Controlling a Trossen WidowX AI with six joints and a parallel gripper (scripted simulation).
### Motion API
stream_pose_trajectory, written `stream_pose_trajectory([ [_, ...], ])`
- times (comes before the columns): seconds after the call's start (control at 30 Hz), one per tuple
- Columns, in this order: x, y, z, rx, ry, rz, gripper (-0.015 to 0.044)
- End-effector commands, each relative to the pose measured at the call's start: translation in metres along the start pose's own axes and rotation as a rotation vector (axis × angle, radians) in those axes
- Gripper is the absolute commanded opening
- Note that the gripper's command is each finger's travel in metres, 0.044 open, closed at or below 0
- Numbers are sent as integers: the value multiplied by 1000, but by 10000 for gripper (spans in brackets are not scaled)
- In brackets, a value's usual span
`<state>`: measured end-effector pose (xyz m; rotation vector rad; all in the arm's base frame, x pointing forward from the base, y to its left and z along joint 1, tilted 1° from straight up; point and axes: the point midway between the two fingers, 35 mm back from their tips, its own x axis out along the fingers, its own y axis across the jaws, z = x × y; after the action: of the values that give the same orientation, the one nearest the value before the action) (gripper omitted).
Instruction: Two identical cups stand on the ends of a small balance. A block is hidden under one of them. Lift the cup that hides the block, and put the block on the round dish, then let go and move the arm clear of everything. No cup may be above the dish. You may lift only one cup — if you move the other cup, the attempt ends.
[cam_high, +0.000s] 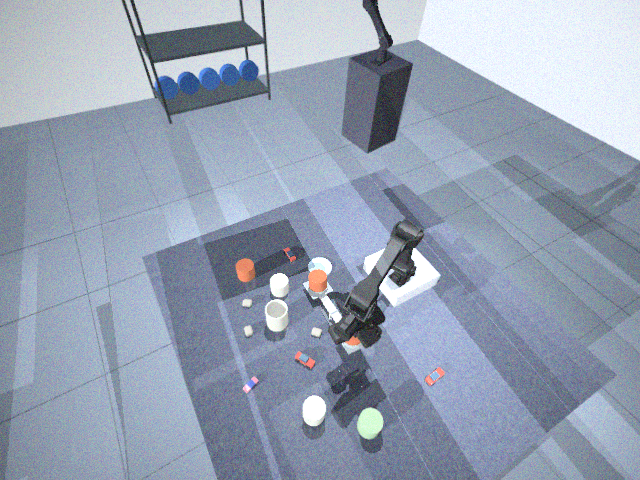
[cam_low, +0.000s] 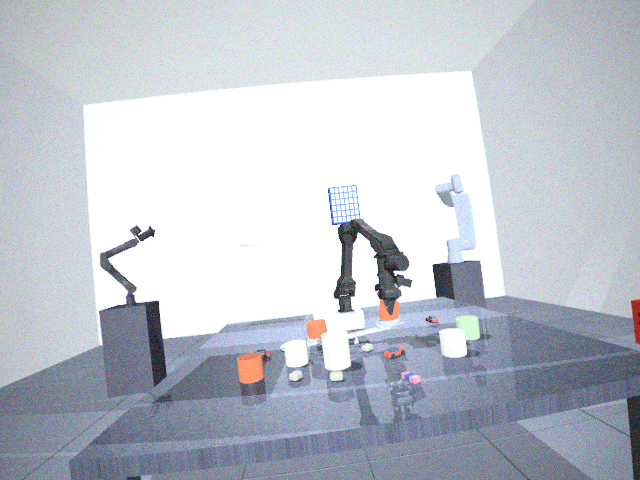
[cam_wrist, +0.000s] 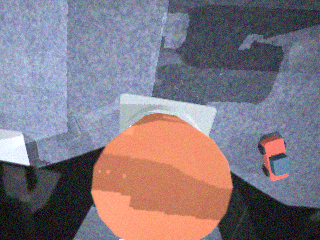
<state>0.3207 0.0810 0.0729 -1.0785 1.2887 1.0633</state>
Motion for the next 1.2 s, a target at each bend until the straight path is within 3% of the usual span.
stream_pose_trajectory([
  [0.0, -12, -4, 7, -10, -28, -24, 0],
  [1.17, -57, 0, 4, -10, -28, -24, 0],
])
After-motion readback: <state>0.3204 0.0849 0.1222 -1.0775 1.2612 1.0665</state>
